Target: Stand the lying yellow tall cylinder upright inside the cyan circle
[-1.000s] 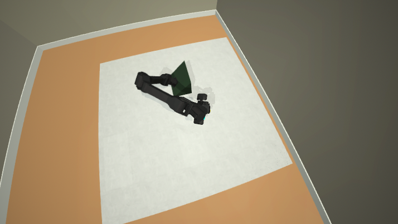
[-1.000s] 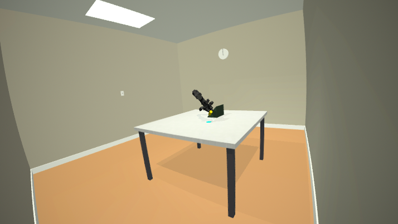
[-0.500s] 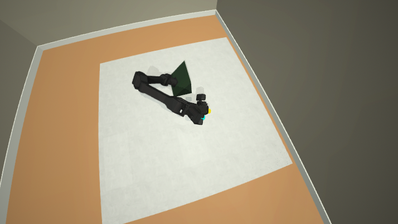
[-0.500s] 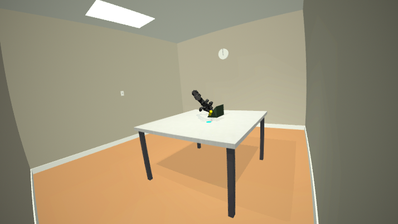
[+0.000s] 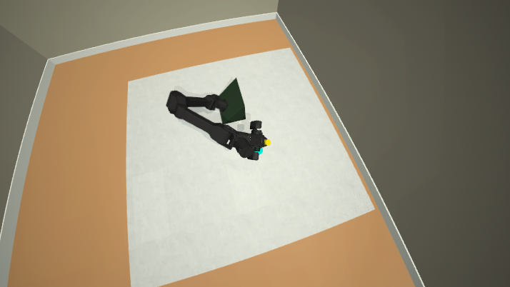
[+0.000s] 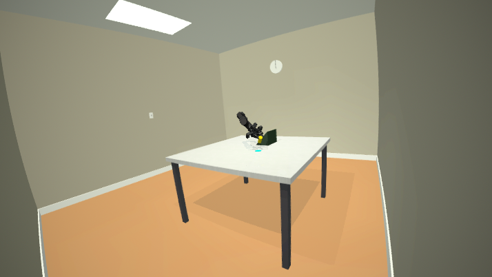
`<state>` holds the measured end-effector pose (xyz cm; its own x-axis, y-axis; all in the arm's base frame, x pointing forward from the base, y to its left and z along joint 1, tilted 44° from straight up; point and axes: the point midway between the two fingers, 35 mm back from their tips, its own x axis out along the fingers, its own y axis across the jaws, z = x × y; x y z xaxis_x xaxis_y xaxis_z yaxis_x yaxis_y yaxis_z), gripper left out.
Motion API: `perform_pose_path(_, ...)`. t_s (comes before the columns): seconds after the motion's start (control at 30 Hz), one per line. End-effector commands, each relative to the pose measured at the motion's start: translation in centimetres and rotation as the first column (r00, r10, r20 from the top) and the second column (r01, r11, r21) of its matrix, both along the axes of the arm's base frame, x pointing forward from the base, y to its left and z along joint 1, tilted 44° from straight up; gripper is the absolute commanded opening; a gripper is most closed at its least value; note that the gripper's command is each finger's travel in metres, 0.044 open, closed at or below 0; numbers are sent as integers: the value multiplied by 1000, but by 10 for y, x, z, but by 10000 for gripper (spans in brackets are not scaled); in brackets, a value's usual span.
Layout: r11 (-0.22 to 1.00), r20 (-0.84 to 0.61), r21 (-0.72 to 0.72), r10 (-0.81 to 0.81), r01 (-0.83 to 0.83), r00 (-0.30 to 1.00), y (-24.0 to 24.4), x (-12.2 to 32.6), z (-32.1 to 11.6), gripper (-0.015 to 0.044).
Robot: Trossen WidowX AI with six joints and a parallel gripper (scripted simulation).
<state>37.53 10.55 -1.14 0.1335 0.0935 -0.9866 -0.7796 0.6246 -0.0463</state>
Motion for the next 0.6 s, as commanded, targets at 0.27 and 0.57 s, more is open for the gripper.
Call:
perform_pose_path(0.27, 998, 54, 65, 24, -27, 998, -3, -2, 3, 105)
perform_pose_path(0.57, 993, 101, 110, 42, -53, 994, -4, -2, 6, 105)
